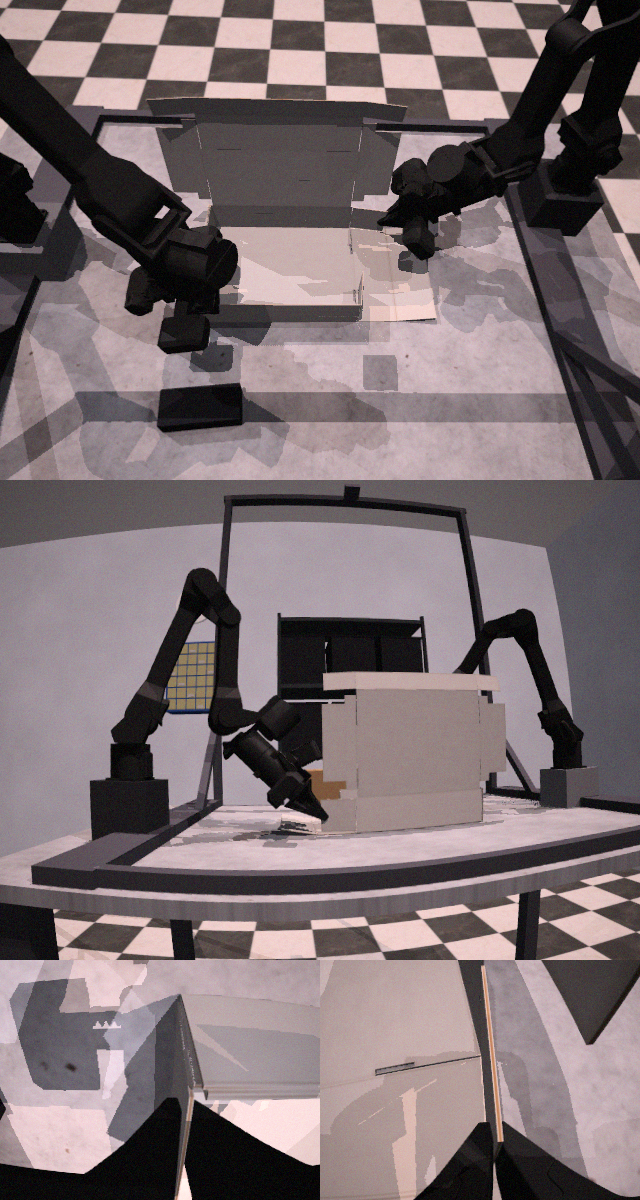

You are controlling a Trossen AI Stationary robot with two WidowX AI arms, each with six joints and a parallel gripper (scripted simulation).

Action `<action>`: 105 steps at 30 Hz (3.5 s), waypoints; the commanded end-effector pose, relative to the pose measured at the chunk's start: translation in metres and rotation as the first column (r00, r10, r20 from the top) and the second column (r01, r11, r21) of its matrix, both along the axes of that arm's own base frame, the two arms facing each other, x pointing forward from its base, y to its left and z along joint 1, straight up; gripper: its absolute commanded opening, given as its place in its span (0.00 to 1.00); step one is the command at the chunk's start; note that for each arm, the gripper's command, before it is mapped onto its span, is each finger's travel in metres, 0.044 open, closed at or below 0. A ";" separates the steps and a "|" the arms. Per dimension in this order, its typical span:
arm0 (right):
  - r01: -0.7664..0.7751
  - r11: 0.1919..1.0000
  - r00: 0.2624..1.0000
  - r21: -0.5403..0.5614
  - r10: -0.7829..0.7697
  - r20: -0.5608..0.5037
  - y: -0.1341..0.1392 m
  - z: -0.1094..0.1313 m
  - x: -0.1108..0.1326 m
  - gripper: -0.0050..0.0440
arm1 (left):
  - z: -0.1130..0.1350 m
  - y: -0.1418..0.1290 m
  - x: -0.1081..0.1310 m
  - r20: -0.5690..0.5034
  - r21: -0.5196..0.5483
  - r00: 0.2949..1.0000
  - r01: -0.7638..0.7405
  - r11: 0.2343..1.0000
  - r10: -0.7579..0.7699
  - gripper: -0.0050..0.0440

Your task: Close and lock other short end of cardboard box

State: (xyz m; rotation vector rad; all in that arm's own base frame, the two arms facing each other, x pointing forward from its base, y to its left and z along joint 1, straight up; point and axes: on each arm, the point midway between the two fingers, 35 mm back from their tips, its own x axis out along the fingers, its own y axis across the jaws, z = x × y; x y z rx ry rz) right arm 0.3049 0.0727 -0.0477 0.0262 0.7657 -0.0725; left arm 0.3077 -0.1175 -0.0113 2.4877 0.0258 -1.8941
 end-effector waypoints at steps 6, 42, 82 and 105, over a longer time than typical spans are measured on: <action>-0.006 1.000 1.000 0.009 0.006 0.013 0.002 0.004 0.004 0.10 | 0.006 -0.002 0.003 0.016 -0.009 1.000 0.004 1.000 -0.004 0.11; 0.114 0.993 0.993 0.015 -0.114 -0.021 0.014 0.005 0.011 0.10 | 0.006 -0.002 0.004 0.017 -0.010 1.000 0.005 1.000 -0.004 0.11; 0.421 0.907 0.903 0.031 -0.415 -0.113 0.030 0.007 0.024 0.10 | 0.006 -0.002 0.004 0.017 -0.010 1.000 0.005 1.000 -0.005 0.11; 0.562 0.826 0.820 0.037 -0.551 -0.156 0.038 0.009 0.033 0.10 | 0.006 -0.002 0.004 0.017 -0.010 1.000 0.005 1.000 -0.005 0.11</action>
